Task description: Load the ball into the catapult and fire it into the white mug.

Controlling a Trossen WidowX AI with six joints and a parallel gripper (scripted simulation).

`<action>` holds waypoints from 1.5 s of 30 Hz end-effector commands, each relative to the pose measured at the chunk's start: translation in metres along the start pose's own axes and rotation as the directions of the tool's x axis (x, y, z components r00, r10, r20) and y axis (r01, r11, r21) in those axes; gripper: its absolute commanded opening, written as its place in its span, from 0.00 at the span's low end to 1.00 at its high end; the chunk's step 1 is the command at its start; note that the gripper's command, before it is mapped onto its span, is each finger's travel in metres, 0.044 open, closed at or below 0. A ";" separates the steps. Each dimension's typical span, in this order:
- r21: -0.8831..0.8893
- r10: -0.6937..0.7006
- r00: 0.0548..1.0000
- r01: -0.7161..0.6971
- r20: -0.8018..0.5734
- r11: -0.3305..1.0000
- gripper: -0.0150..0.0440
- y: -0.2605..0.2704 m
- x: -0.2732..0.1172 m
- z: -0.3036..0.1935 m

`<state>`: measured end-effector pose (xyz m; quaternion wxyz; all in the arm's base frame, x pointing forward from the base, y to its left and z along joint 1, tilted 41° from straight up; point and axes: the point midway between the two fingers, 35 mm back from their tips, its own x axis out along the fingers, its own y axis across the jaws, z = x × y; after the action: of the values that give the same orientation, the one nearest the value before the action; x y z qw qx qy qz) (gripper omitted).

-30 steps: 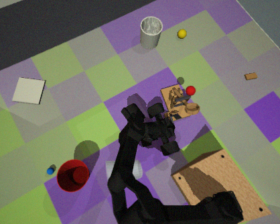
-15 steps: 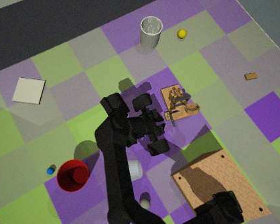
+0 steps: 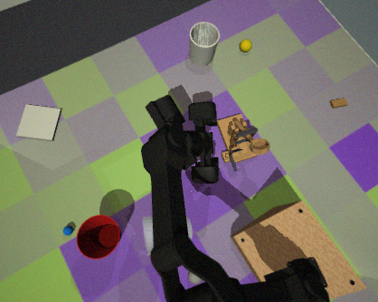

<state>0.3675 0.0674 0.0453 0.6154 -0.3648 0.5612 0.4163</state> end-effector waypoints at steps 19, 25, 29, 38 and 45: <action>0.580 -0.171 0.928 -0.057 0.330 0.812 1.00 -0.117 0.006 -0.003; 0.691 -0.234 0.882 -0.131 0.409 0.711 1.00 -0.151 0.004 -0.013; 0.745 -0.278 0.845 -0.194 0.458 0.639 1.00 -0.173 0.002 -0.022; 0.805 -0.378 0.741 -0.362 0.555 0.470 1.00 -0.221 -0.006 -0.052; 0.796 -0.445 0.661 -0.488 0.605 0.358 1.00 -0.254 -0.010 -0.081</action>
<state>0.5637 -0.0932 0.0445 0.8741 0.2324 0.4011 0.1451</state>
